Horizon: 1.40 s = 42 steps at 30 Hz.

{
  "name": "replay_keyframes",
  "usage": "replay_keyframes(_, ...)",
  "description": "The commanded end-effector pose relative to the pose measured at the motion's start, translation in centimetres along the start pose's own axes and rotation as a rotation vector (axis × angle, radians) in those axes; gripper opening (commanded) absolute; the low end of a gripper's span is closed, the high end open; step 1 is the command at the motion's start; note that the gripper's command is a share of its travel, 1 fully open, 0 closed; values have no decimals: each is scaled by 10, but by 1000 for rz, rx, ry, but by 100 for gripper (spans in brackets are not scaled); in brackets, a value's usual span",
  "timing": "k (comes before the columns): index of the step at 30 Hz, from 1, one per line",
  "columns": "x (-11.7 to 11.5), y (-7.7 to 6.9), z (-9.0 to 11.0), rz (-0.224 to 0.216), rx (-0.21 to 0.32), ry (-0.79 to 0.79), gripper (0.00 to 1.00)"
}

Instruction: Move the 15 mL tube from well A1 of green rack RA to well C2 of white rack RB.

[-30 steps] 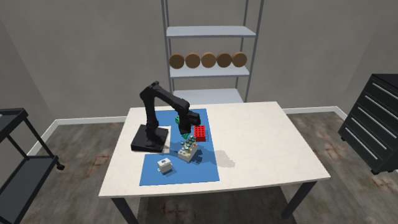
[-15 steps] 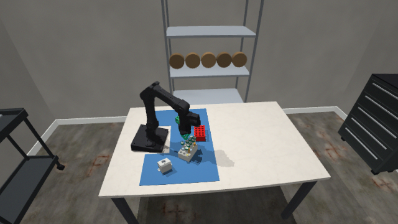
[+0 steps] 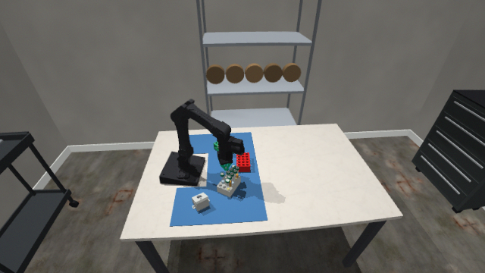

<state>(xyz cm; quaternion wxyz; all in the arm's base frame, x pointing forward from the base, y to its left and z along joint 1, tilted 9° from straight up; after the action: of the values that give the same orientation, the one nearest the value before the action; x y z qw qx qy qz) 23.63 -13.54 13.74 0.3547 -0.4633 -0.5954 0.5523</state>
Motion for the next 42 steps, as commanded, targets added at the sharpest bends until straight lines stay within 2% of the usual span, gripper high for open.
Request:
replay_keyframes(1,-1,-2,-1,6,-4,0,0)
replay_keyframes(5,-1,-2,-1,6,-4,0,0)
replay_keyframes(6,-1,-2,-1,6,-4,0,24)
replay_keyframes(17,-1,-2,-1,6,-4,0,24)
replay_keyframes(18,-1,-2,-1,6,-4,0,30)
replay_keyframes(35,-1,-2,-1,6,-4,0,30)
replay_keyframes(40,-1,-15,-1,6,-4,0,30)
replay_keyframes(42,-1,-15,-1,6,-4,0,30)
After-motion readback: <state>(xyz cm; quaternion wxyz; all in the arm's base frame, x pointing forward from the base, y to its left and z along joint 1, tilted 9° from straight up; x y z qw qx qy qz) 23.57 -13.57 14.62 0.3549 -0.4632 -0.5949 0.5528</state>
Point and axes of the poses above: the point where the finger pads meet when closed, its own y axis out along the fingers, its own x axis across the jaws, z = x × y, the point moved 1 cm from there along -y, back along the fingers, and after that the axes turned 11 degrees about -y, right-handed, at the moved point
